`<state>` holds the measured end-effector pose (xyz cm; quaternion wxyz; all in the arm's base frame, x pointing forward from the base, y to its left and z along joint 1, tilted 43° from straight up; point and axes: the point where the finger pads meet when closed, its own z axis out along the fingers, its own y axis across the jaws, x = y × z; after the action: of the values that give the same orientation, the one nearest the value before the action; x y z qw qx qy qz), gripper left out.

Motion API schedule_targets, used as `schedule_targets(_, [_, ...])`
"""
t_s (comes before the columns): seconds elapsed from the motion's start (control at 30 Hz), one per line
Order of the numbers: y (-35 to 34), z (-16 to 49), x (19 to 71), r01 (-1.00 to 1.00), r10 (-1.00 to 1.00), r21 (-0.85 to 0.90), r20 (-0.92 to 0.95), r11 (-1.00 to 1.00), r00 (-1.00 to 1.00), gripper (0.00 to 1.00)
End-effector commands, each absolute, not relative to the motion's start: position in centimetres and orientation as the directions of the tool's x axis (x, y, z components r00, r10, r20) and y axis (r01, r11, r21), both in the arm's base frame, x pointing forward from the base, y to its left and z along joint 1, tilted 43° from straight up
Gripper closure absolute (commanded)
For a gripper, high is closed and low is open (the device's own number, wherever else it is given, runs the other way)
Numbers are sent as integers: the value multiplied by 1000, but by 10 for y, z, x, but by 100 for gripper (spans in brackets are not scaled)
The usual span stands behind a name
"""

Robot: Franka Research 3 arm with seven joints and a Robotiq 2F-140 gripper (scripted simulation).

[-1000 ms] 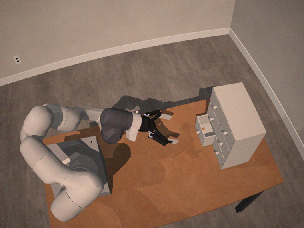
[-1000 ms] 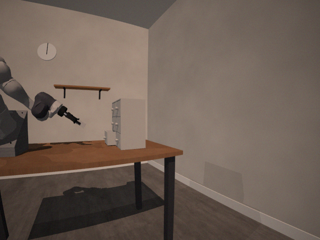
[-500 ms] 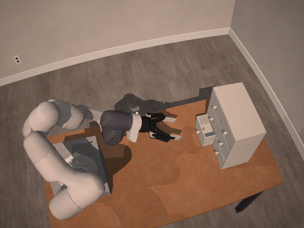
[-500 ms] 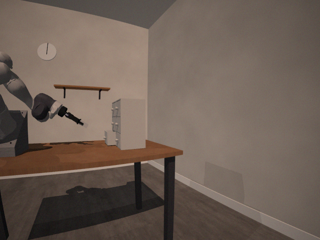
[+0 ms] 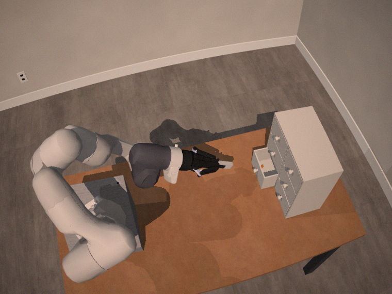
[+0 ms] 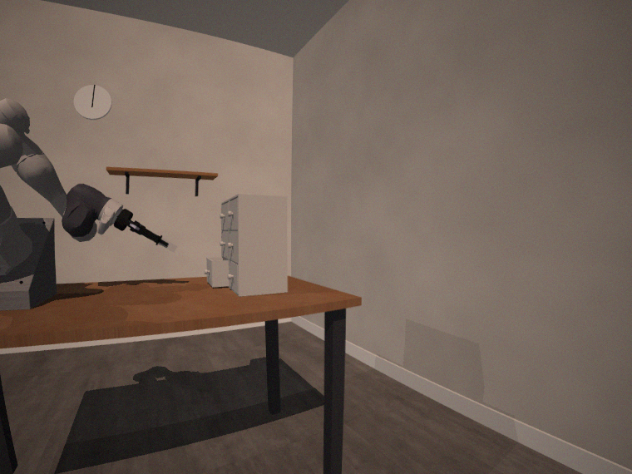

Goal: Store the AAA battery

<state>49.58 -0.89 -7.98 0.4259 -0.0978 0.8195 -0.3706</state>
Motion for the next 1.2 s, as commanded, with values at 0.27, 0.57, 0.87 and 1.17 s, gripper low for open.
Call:
schedule_targets(0.27, [-16,-87,503,153,-479,-688,-630,709,-612,100])
schedule_targets(0.57, [-44,-111,521,153,-479,-688,-630,709,-612,100])
schedule_targets(0.87, [-73,-138,541,153,-479,-688,-630,709,-612,100])
schedule_targets(1.17, [-81,-145,547,153,-479,-688,-630,709,-612,100])
